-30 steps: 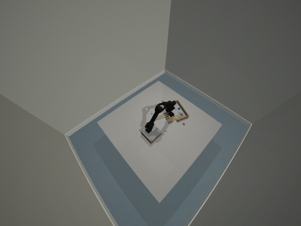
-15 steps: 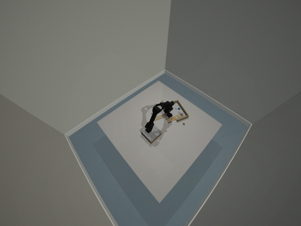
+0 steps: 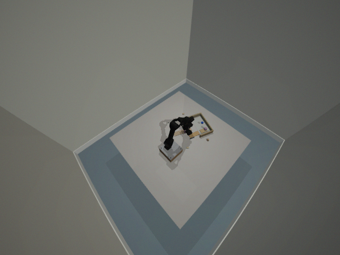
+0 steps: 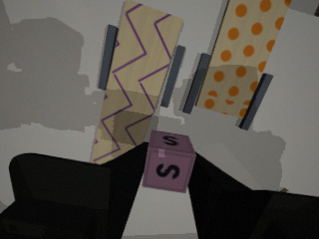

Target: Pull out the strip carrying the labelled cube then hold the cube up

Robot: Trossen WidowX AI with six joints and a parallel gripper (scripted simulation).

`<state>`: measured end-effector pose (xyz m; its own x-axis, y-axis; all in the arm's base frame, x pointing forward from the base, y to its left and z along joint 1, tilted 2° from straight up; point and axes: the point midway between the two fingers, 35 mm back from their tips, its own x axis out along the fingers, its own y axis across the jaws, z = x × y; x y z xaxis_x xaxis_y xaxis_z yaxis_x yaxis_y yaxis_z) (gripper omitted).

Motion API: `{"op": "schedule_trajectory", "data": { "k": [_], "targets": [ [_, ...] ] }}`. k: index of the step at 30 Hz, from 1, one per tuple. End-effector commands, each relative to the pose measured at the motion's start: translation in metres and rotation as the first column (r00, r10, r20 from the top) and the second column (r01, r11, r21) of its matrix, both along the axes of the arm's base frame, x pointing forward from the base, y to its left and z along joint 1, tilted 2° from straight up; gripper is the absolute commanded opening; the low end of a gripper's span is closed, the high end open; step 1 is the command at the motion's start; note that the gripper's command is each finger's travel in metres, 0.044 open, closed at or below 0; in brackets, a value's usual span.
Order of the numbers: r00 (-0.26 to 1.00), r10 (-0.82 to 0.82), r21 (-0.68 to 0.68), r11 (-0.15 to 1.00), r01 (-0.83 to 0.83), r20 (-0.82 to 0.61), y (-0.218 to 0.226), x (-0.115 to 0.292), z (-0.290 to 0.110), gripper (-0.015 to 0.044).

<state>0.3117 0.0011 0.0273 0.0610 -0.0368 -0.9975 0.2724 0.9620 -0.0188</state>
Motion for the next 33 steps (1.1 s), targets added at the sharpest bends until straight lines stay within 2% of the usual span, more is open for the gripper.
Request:
{"op": "schedule_trajectory", "data": {
  "k": [1, 8, 33],
  "targets": [
    [1.000, -0.005, 0.005, 1.000, 0.005, -0.002, 0.001, -0.007, -0.001, 0.0000],
    [1.000, -0.005, 0.005, 1.000, 0.005, -0.002, 0.002, -0.009, 0.034, 0.0000],
    [1.000, -0.005, 0.005, 1.000, 0.005, -0.002, 0.002, -0.009, 0.034, 0.0000]
  ]
}}
